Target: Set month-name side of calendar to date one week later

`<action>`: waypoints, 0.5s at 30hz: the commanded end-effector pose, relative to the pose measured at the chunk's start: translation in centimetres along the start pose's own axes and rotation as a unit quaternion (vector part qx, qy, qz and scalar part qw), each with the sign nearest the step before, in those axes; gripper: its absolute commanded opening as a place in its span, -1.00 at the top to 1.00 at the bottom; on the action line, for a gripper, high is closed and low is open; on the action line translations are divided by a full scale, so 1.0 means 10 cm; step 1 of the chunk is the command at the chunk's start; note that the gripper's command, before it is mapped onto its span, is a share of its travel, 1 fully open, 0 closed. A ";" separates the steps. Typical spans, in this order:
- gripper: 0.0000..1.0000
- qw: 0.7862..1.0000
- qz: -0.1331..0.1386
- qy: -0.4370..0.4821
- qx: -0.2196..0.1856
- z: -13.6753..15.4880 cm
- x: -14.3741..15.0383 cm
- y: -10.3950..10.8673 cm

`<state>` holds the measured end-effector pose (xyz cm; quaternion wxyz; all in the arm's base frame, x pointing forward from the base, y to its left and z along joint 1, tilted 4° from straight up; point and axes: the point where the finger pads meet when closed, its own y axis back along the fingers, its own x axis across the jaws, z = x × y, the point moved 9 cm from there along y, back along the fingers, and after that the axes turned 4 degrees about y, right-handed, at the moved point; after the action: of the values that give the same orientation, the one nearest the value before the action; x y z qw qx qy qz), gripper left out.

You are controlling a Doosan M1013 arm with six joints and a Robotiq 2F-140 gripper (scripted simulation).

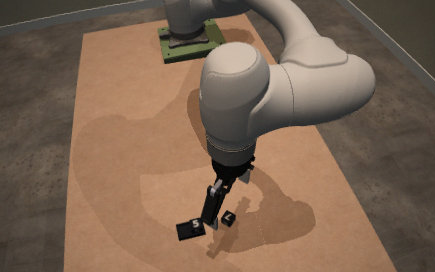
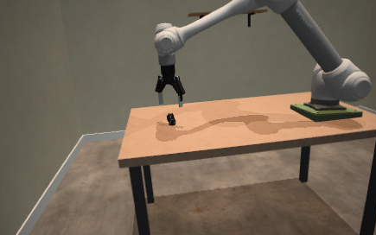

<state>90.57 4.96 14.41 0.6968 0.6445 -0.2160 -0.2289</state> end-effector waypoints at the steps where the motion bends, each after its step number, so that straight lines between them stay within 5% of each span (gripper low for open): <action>1: -1.00 1.000 -0.001 0.008 0.001 0.00 0.00 0.00; 4: -1.00 1.000 -0.001 0.008 0.001 0.00 0.00 0.00; 5: 0.30 1.000 -0.001 0.008 0.001 0.00 0.00 0.00; 15: 0.30 1.000 -0.001 0.008 0.001 0.00 0.00 0.00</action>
<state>90.57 4.94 14.41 0.6981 0.6470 -0.2097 -0.2238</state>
